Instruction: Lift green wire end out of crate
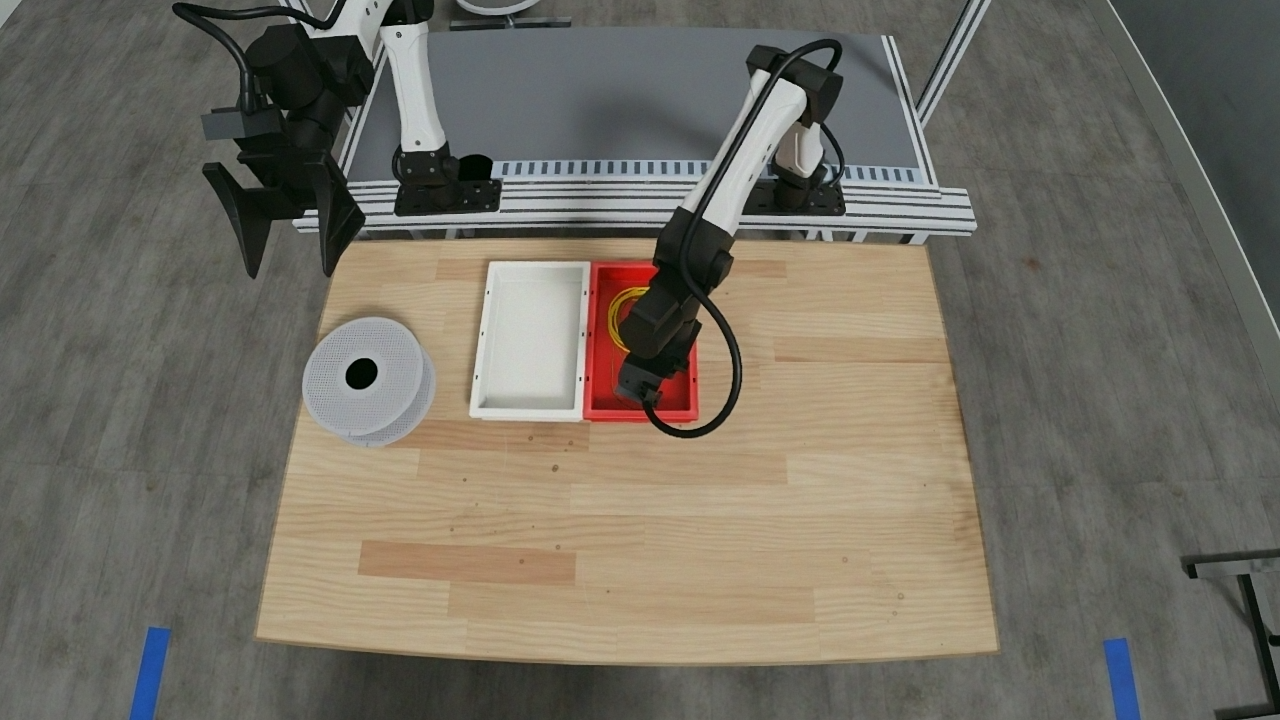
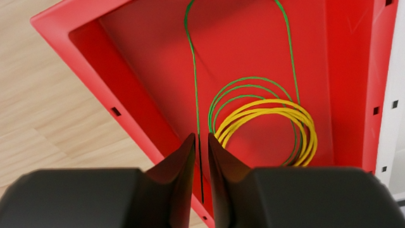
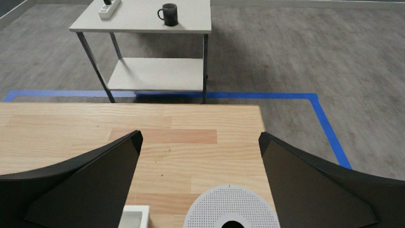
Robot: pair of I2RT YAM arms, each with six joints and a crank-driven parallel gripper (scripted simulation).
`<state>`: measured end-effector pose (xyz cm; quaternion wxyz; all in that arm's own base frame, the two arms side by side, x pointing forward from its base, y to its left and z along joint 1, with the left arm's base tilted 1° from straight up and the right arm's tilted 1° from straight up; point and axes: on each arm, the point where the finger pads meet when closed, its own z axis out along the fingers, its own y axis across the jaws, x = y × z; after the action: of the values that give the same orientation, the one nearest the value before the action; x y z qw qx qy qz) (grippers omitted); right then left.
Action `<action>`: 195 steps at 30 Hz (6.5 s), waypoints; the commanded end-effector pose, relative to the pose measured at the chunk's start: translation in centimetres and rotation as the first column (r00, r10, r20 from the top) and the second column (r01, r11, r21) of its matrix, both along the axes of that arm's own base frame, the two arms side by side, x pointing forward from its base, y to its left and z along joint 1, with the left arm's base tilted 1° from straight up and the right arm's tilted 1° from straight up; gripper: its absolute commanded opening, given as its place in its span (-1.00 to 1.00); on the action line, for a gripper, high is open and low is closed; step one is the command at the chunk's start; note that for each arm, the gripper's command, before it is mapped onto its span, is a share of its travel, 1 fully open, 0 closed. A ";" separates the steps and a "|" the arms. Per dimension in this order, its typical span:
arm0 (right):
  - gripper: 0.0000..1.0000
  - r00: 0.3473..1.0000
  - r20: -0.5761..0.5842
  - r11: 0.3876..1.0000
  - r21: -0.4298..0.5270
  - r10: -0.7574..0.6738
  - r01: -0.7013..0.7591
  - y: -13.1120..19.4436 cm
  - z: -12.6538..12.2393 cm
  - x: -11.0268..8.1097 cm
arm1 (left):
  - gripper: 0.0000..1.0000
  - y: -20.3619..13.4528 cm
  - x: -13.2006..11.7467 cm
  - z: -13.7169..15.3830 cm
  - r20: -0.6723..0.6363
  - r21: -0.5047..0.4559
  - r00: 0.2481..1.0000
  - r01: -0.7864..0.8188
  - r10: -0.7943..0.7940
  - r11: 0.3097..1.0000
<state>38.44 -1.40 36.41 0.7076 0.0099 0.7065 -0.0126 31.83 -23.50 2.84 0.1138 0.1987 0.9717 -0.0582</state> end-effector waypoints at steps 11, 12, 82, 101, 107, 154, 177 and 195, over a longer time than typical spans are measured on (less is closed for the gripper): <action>1.00 1.000 -0.001 1.000 0.004 0.002 -0.002 0.2 -0.4 -0.2 | -1.00 0.6 0.1 0.3 -0.006 0.002 1.000 -0.005 0.005 1.000; 1.00 1.000 -0.001 1.000 0.004 0.002 -0.002 0.2 -0.4 -0.2 | -1.00 0.6 0.1 0.3 -0.006 0.002 1.000 -0.005 0.005 1.000; 1.00 1.000 -0.001 1.000 0.004 0.002 -0.002 0.2 -0.4 -0.2 | -1.00 0.7 0.4 11.5 -0.006 0.002 1.000 -0.005 0.005 1.000; 1.00 1.000 -0.001 1.000 0.004 0.002 -0.002 0.2 -0.4 -0.2 | -1.00 0.7 0.4 11.4 0.005 -0.006 1.000 -0.005 0.005 1.000; 1.00 1.000 -0.001 1.000 0.004 0.002 -0.002 0.2 -0.4 -0.2 | -1.00 0.7 0.3 12.0 0.023 -0.020 1.000 -0.005 0.006 1.000; 1.00 1.000 -0.001 1.000 0.004 0.002 -0.002 0.2 -0.4 -0.2 | -1.00 2.0 -1.5 27.1 0.478 -0.360 0.872 0.084 0.106 0.929; 1.00 1.000 -0.001 1.000 0.004 0.002 -0.002 0.2 -0.4 -0.2 | -1.00 2.9 -2.9 38.6 0.715 -0.539 0.642 0.252 0.278 0.803; 1.00 1.000 -0.001 1.000 0.004 0.002 -0.002 0.2 -0.4 -0.2 | -1.00 3.2 -3.3 42.5 0.761 -0.576 0.546 0.322 0.349 0.751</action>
<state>38.44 -1.40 36.41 0.7076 0.0100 0.7065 -0.0127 28.40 -20.52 44.70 0.6124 0.1462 0.7217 -0.2877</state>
